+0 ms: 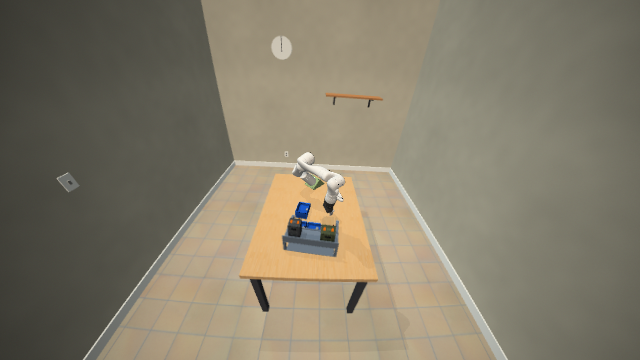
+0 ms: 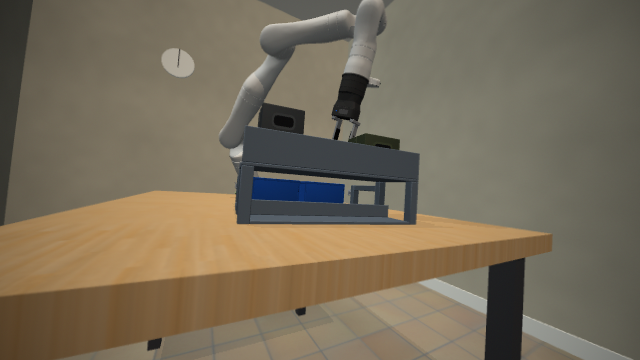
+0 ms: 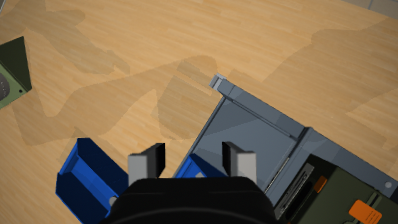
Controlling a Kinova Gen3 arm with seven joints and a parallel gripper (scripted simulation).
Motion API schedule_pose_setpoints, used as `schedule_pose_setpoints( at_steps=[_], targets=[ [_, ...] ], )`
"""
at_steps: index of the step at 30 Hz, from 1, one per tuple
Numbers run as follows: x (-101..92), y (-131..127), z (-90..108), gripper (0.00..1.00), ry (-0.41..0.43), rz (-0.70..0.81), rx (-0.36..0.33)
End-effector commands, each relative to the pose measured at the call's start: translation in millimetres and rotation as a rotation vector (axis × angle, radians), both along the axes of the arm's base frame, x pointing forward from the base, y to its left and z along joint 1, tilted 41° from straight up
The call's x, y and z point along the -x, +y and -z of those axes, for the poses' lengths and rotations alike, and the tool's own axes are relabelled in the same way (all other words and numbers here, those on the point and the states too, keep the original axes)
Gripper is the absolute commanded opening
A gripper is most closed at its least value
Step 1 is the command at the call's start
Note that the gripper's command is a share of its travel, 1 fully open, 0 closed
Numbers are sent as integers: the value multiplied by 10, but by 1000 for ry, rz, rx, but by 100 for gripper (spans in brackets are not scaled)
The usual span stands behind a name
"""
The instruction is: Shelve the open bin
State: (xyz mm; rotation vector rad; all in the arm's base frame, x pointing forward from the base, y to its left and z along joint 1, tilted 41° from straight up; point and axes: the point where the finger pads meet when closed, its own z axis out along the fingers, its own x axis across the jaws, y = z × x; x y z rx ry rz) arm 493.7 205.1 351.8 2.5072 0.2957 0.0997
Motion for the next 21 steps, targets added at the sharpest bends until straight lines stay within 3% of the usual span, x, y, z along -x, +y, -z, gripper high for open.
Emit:
schedule_pose_setpoints(
  at_steps=[1,21],
  targets=[
    [26,-2,-28,100,0,-5,-3],
    [187,-134,-113,100,19,-34,5]
  ],
)
